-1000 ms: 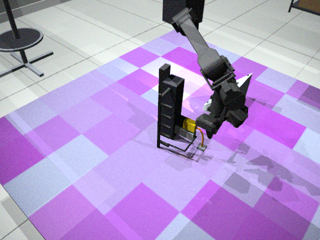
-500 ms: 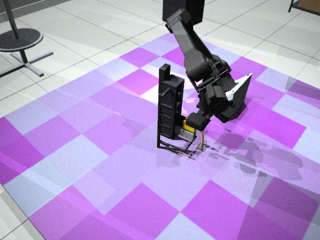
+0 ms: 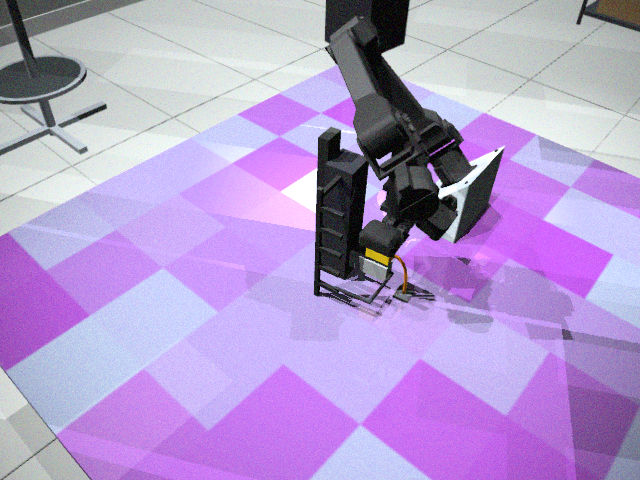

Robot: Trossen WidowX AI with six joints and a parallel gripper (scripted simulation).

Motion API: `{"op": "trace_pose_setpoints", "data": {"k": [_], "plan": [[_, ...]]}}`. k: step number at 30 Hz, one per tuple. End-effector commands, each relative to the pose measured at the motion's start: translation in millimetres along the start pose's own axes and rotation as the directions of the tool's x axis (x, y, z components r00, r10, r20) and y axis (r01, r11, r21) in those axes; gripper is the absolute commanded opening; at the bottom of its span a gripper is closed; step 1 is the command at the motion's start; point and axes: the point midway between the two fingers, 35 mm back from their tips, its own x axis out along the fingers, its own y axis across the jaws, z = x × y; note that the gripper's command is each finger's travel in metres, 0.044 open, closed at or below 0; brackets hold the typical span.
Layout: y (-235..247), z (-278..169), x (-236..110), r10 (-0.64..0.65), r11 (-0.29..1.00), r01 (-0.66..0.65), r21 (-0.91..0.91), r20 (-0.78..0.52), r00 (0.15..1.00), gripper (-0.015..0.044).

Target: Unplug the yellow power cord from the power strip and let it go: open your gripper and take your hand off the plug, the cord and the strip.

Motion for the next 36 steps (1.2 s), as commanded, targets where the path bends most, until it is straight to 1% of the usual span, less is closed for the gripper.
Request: {"op": "trace_pose_setpoints", "data": {"k": [1,11,22,26,34,36], "plan": [[0.3,-8.5,-0.6,-0.003,1.0,0.003,-0.002,-0.003,1.0,0.016],[1.0,-17.5,0.3,-0.002,1.0,0.002,-0.002,-0.005,1.0,0.016],[1.0,-17.7,11.6,-0.002,1.0,0.002,-0.002,-0.005,1.0,0.016],[1.5,-17.3,9.4,0.001,1.0,-0.001,0.0,-0.002,1.0,0.0055],[1.5,-17.3,9.4,0.001,1.0,-0.001,0.0,-0.002,1.0,0.0002],[1.4,-16.5,9.4,0.001,1.0,-0.001,0.0,-0.002,1.0,0.0]]}}
